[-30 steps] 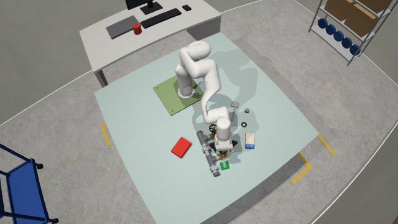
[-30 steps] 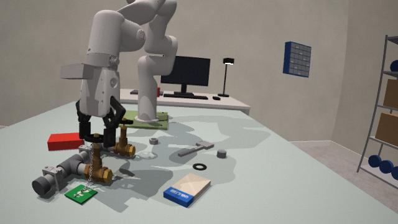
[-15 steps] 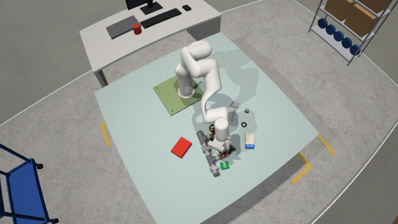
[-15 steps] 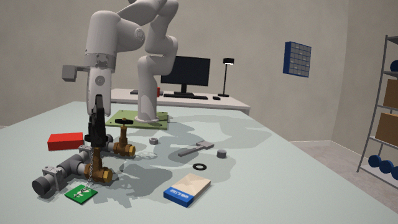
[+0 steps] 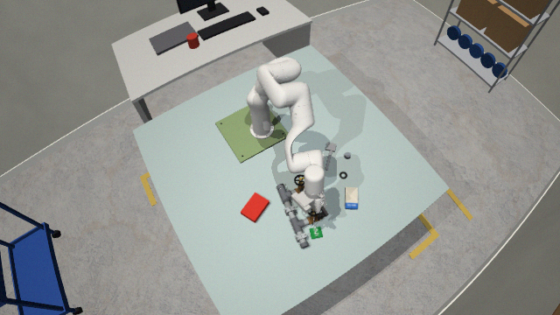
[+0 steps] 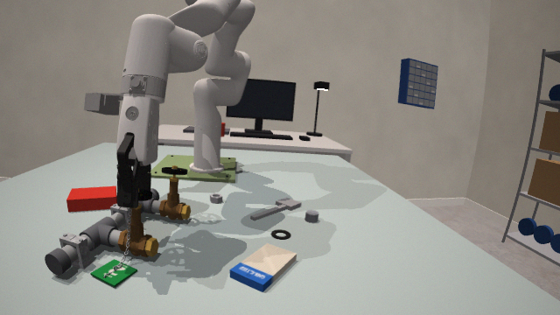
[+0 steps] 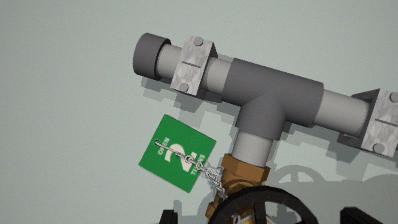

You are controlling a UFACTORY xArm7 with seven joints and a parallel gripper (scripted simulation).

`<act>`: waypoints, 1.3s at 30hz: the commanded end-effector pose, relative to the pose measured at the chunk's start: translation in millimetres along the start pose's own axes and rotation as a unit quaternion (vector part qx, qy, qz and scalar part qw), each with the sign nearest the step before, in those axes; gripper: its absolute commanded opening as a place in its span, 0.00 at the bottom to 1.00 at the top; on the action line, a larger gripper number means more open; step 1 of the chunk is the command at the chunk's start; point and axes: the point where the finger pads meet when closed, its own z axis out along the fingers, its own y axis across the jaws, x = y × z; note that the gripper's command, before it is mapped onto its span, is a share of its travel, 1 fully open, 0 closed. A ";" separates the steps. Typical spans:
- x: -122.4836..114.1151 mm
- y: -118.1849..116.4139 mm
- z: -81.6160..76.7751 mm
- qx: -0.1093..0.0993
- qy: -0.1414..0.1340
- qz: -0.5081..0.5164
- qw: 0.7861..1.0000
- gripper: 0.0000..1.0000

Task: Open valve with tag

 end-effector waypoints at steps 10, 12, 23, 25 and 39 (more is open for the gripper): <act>0.5 -2.3 -6.4 0.000 0.004 0.006 1.000 1.00; 0.4 -2.7 -9.2 0.000 0.003 0.006 1.000 1.00; 0.0 -4.3 -28.4 0.001 0.003 0.005 1.000 1.00; 0.1 -4.5 -33.3 0.001 0.003 0.005 1.000 1.00; 1.4 -3.9 -57.1 0.000 0.002 0.005 1.000 1.00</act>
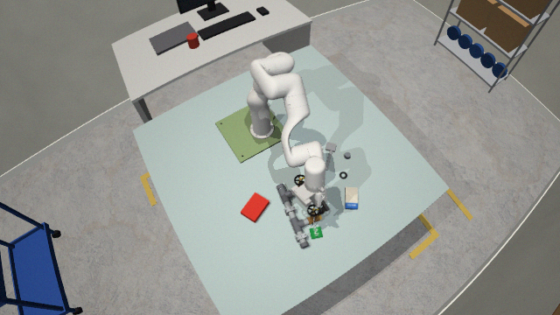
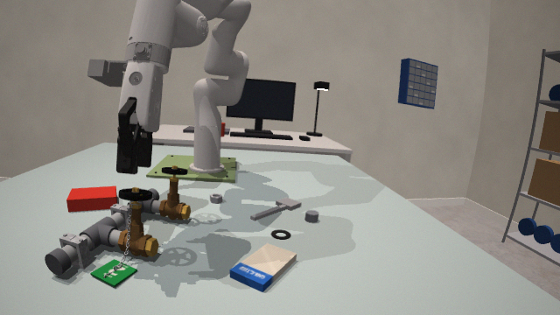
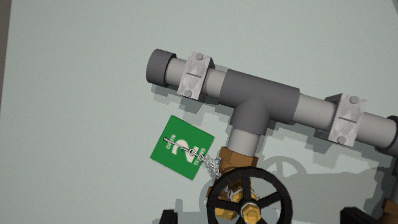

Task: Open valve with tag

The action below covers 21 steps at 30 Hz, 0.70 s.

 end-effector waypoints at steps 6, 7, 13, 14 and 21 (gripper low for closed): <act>0.9 -0.9 -10.1 0.002 0.000 0.001 1.000 1.00; 1.0 -0.9 -10.2 0.002 0.000 0.001 1.000 1.00; 1.0 -0.9 -10.4 0.002 0.000 0.001 1.000 1.00; 1.0 -0.9 -10.4 0.002 0.000 0.001 1.000 1.00; 1.0 -0.9 -10.4 0.002 0.000 0.001 1.000 1.00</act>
